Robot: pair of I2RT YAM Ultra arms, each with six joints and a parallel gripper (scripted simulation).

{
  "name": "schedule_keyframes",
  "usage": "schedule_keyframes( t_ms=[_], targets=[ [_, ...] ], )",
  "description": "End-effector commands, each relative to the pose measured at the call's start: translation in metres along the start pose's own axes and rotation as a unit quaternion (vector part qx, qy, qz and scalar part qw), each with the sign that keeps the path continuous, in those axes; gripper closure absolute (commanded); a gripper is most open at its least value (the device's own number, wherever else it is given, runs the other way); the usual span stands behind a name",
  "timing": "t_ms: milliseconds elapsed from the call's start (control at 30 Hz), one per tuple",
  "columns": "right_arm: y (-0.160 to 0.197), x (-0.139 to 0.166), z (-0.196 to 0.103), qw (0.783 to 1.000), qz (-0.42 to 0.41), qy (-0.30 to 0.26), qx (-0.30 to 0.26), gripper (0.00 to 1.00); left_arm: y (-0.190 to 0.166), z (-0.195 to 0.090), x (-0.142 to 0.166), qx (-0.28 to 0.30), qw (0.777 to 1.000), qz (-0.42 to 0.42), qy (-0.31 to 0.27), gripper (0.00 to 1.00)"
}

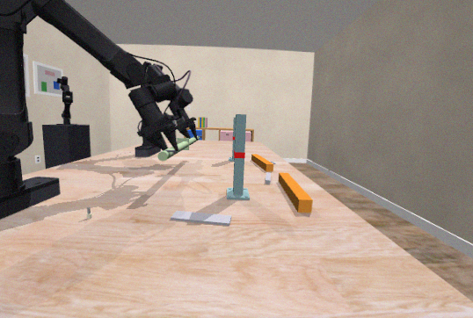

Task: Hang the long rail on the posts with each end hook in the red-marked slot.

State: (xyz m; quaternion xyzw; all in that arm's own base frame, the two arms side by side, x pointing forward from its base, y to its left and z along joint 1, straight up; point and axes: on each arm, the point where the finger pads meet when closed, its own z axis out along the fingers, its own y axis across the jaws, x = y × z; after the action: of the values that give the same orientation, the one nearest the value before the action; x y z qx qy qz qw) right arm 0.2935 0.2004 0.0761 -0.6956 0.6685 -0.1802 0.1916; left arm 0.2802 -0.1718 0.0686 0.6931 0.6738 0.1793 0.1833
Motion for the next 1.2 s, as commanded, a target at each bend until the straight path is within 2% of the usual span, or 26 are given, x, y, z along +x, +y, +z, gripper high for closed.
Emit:
schedule_keyframes(
  t_ms=[0, 1167],
  targets=[
    [-0.027, -0.001, 0.002, 1.000, -0.002, 0.002, 0.016, 0.81, 0.032, -0.002, -0.003, -0.023, 1.000, 0.003, -0.002, 0.81],
    [-0.129, -0.007, 0.053, 1.000, 0.004, 0.002, 0.024, 0.81, 0.138, 0.049, 0.004, -0.035, 0.999, 0.006, -0.006, 0.81]
  ],
)
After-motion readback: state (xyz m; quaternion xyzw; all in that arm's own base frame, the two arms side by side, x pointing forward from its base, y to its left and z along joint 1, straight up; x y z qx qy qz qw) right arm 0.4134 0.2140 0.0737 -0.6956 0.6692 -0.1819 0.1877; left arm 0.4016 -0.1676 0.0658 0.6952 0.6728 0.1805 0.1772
